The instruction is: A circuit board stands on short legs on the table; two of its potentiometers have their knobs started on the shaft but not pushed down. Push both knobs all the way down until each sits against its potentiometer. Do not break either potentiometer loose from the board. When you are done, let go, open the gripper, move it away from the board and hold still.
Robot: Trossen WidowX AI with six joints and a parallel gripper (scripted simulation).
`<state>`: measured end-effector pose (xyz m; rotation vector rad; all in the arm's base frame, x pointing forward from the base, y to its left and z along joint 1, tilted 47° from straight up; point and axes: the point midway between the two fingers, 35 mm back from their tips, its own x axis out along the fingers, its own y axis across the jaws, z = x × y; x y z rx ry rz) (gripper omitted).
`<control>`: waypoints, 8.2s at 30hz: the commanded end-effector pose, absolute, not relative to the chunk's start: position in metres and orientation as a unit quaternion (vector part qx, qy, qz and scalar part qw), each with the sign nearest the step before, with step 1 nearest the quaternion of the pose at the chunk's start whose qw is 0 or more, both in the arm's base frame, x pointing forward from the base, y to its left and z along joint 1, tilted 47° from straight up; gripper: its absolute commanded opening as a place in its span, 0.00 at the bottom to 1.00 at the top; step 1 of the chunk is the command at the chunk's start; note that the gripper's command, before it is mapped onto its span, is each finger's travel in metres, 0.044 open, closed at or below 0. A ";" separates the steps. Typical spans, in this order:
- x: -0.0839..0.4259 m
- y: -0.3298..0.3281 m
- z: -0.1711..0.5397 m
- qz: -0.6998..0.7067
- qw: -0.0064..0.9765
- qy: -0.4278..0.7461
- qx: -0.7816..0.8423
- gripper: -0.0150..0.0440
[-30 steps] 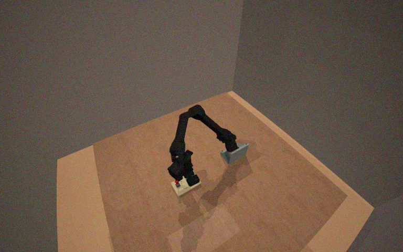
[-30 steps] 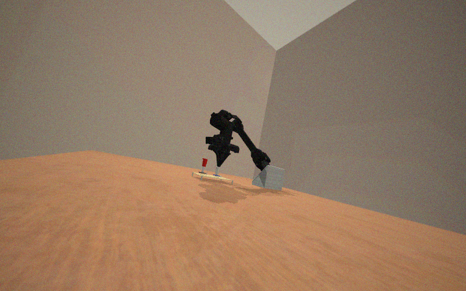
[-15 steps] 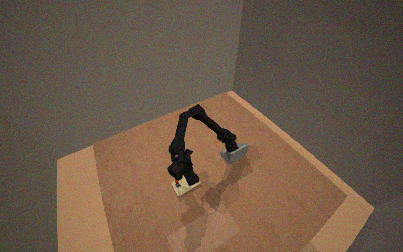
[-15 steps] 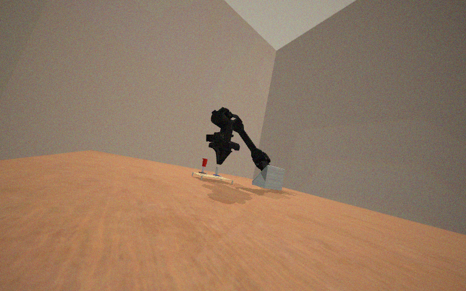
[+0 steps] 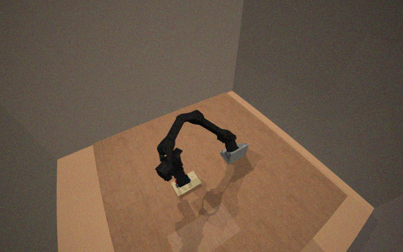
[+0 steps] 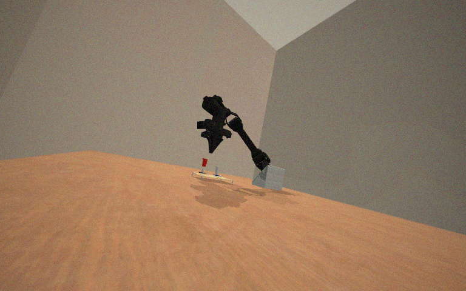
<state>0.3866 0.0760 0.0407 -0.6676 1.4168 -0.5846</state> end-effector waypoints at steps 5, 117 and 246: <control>0.403 0.089 0.052 -0.260 0.669 0.631 -0.294 0.25; 0.407 0.048 0.013 -0.261 0.669 0.631 -0.294 0.25; 0.407 0.047 0.012 -0.261 0.669 0.631 -0.294 0.25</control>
